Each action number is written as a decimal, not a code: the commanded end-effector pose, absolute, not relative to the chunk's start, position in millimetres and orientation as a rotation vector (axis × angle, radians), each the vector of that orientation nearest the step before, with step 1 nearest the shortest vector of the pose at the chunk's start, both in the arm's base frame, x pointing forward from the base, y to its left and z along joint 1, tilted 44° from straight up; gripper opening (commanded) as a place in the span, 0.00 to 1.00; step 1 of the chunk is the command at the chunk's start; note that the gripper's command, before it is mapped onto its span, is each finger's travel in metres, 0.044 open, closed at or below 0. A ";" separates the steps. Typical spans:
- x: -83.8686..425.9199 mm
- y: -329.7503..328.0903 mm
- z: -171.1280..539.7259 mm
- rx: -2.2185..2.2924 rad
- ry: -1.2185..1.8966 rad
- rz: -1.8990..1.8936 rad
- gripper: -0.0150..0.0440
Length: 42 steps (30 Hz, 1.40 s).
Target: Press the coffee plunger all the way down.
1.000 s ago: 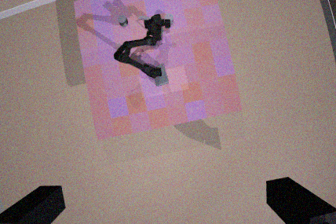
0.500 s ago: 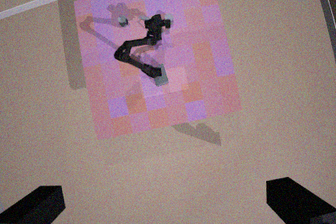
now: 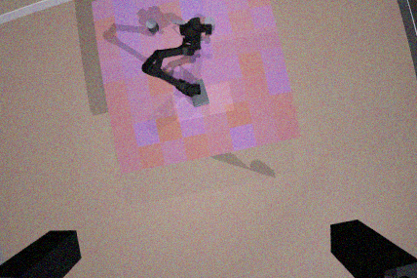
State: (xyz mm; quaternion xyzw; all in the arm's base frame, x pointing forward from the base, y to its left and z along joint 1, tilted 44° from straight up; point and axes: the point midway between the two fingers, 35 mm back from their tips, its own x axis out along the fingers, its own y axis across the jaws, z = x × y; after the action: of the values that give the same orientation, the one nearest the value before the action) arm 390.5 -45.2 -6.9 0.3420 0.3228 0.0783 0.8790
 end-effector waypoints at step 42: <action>394.8 -40.5 -13.2 0.726 0.695 0.173 0.45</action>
State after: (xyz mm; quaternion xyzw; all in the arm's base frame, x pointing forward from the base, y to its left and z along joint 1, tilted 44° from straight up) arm 395.2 -43.8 -9.6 0.3435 0.3267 0.0807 0.8768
